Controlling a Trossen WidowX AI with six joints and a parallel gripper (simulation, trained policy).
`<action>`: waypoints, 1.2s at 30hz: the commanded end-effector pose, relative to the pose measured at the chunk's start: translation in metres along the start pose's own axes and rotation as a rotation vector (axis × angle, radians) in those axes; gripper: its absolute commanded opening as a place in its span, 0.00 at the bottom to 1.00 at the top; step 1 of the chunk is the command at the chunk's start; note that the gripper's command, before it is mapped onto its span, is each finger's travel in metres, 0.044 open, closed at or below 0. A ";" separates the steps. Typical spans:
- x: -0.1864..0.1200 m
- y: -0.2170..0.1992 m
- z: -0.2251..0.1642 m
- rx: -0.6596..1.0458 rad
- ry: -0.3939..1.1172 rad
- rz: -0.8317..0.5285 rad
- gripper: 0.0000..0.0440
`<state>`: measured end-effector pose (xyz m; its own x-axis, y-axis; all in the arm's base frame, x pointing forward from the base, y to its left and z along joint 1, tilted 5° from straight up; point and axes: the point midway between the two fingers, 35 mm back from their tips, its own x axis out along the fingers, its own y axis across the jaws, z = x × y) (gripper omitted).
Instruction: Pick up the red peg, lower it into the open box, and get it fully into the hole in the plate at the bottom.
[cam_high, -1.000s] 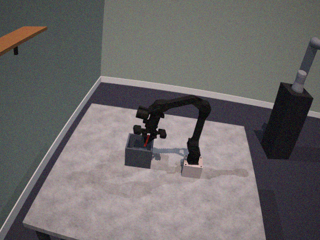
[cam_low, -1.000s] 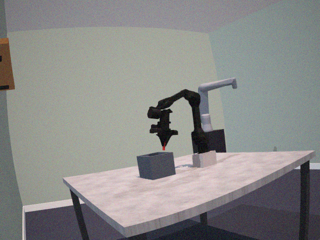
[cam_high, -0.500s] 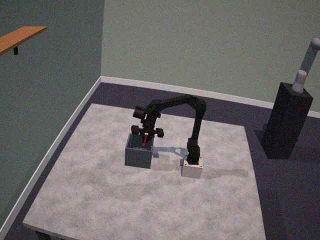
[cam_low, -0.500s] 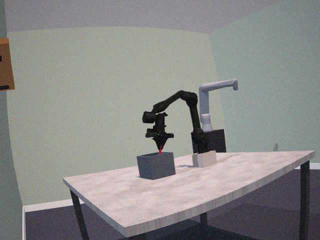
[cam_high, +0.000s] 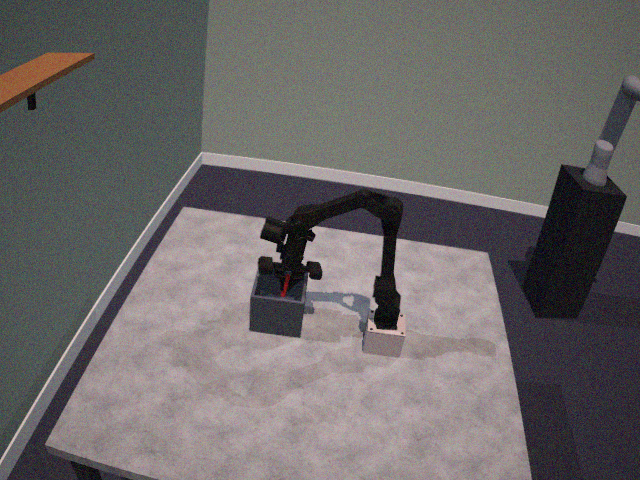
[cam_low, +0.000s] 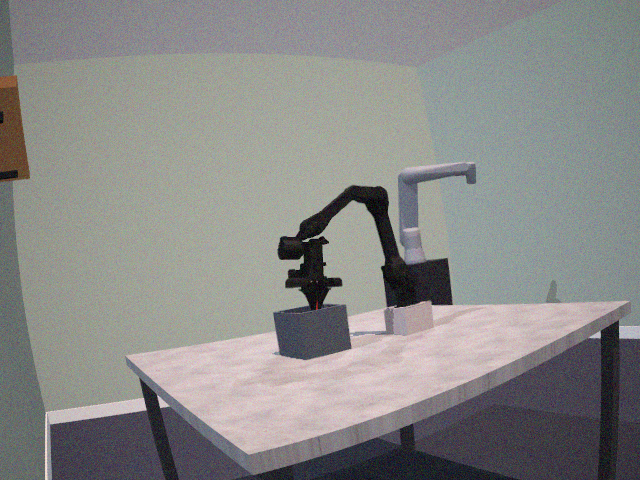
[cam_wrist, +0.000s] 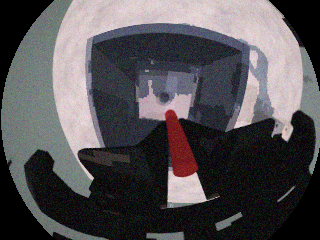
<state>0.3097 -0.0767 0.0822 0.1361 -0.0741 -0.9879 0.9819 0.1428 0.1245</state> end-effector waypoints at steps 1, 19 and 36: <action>0.009 -0.001 0.002 -0.006 0.011 -0.010 0.00; 0.048 0.003 0.013 -0.062 0.027 -0.034 0.03; 0.032 0.000 -0.014 -0.053 0.215 -0.085 0.13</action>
<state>0.3115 -0.0695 0.0416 0.0117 0.1019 -0.9947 0.9781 0.2057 0.0326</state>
